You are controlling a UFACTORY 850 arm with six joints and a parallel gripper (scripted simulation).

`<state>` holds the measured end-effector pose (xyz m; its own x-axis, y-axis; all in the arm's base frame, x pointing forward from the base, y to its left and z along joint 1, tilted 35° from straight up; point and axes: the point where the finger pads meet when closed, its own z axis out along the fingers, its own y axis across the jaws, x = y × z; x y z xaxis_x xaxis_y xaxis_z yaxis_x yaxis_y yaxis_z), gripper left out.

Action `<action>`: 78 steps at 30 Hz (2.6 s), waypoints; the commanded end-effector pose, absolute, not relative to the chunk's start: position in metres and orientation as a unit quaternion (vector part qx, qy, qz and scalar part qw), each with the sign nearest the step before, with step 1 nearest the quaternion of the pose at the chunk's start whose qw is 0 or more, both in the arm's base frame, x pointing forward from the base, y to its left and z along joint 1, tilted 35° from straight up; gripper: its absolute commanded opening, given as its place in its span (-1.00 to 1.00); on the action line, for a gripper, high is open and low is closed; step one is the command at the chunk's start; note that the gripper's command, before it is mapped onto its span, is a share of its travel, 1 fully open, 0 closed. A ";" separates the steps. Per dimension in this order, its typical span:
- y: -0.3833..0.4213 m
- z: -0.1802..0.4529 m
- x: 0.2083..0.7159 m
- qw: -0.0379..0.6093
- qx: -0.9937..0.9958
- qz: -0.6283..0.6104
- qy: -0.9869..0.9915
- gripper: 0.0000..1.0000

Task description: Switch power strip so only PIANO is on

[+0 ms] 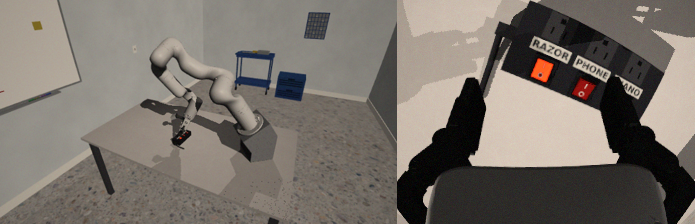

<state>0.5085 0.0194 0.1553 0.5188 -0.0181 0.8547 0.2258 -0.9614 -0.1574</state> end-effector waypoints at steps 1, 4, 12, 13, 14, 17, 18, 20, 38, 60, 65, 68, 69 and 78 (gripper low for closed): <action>0.030 0.164 0.503 0.111 -0.867 -0.447 -0.193 1.00; 0.030 0.168 0.498 0.095 -0.860 -0.432 -0.255 1.00; 0.016 0.180 0.483 0.037 -0.823 -0.385 -0.415 1.00; 0.016 0.180 0.483 0.031 -0.818 -0.378 -0.433 1.00; 0.016 0.180 0.483 0.031 -0.818 -0.378 -0.433 1.00; -0.001 0.187 0.476 -0.011 -0.784 -0.344 -0.517 1.00; -0.001 0.187 0.476 -0.012 -0.782 -0.342 -0.521 1.00; -0.001 0.187 0.476 -0.012 -0.782 -0.342 -0.521 1.00; -0.030 0.198 0.469 -0.072 -0.726 -0.290 -0.619 1.00; 0.021 0.159 0.505 -0.058 -0.747 -0.292 -0.594 -1.00; 0.021 0.159 0.505 -0.058 -0.747 -0.292 -0.594 -1.00; 0.021 0.159 0.505 -0.058 -0.747 -0.292 -0.594 -1.00; 0.021 0.159 0.505 -0.058 -0.747 -0.292 -0.594 -1.00; 0.021 0.159 0.505 -0.058 -0.747 -0.292 -0.594 -1.00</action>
<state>0.5047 0.0211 0.1586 0.1232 0.9218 0.3676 0.8548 -0.2867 0.4325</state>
